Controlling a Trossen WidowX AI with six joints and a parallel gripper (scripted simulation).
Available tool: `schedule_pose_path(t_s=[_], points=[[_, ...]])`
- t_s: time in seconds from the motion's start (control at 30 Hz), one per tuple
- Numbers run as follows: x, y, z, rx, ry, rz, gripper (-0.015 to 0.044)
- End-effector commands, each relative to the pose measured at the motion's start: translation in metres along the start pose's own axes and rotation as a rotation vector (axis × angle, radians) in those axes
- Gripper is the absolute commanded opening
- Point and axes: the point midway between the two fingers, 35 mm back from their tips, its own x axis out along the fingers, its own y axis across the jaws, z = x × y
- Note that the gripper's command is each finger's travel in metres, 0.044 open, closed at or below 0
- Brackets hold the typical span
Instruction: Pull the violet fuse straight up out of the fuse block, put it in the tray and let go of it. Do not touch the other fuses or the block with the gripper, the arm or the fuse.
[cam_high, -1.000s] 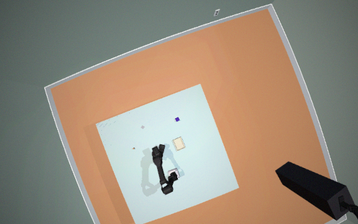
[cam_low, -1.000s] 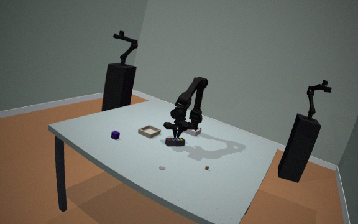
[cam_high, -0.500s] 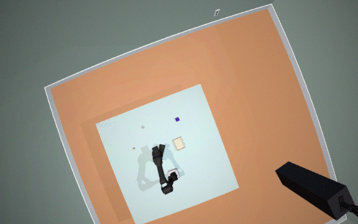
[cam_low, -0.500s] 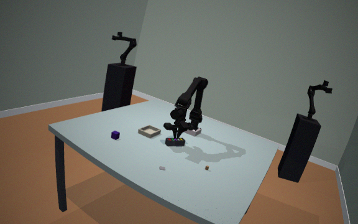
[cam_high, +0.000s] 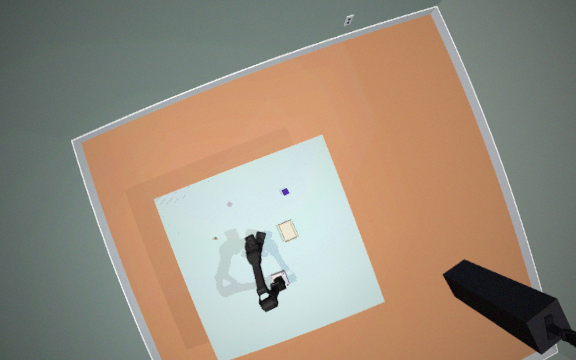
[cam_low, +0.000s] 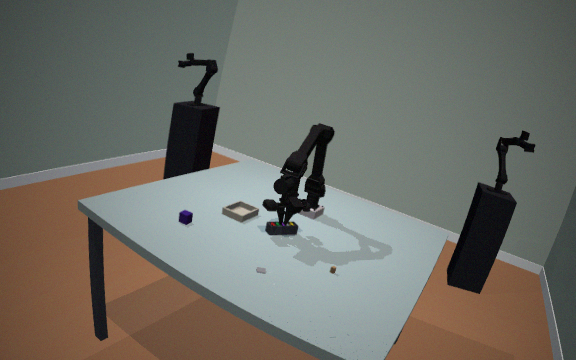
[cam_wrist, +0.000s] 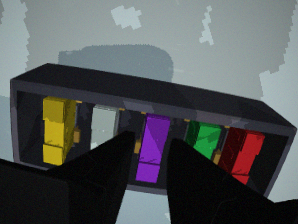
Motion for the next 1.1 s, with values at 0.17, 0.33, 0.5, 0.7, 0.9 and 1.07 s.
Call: schedule_pose_path(t_s=[0.17, 0.33, 0.5, 0.7, 0.9, 1.07], points=[[0.0003, 0.0002, -0.0001, 0.0, 0.0, 0.001, 0.0041], [0.0003, 0.0002, -0.0001, 0.0, 0.0, 0.001, 0.0007], [0.0, 0.0001, -0.0001, 0.0, 0.0, 0.001, 0.0], [-0.0029, 0.0, 0.0, 0.0, 0.001, 0.0, 0.0], [-0.0058, -0.0002, 0.0001, 0.0, 0.001, 0.0, 0.0], [-0.0083, -0.0003, 0.0001, 0.001, 0.001, 0.0, 0.0]])
